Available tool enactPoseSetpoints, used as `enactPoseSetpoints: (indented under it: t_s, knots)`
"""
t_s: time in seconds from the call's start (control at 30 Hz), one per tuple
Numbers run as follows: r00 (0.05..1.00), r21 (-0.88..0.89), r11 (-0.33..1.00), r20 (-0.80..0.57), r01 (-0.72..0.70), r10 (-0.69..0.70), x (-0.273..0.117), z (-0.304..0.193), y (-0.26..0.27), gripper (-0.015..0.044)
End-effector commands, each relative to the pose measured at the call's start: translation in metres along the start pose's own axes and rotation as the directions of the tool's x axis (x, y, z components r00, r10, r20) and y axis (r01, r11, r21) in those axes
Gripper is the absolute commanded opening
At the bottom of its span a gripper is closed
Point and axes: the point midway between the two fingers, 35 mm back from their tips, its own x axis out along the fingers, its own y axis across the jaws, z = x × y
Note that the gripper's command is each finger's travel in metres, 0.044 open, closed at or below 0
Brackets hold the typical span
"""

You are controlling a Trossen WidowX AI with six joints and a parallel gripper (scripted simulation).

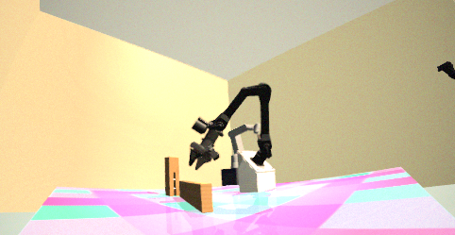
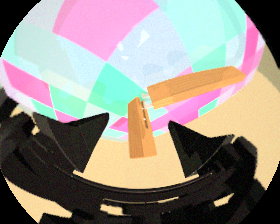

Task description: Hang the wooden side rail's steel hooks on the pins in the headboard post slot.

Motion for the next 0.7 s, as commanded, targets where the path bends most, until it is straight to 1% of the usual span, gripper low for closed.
enactPoseSetpoints:
  t_s: [0.0, 0.07, 0.17, 0.3, 0.5, 0.67]
  knots:
    - [0.999, 0.172, 0.985, -0.022, -0.020, 0.024, 0.001, 0.001, -0.003, 0.0440]
    - [1.000, 0.290, 0.957, 0.003, -0.030, 0.030, 0.004, 0.005, -0.005, 0.0440]
    - [0.998, 0.439, 0.897, -0.017, -0.039, 0.052, 0.005, 0.005, -0.006, 0.0440]
    - [0.996, 0.621, 0.783, -0.047, -0.033, 0.079, 0.006, 0.005, -0.008, 0.0440]
    - [0.989, 0.836, 0.548, -0.093, 0.016, 0.114, 0.008, 0.005, -0.011, 0.0440]
    - [0.981, 0.947, 0.310, -0.135, 0.086, 0.138, 0.008, 0.004, -0.014, 0.0440]
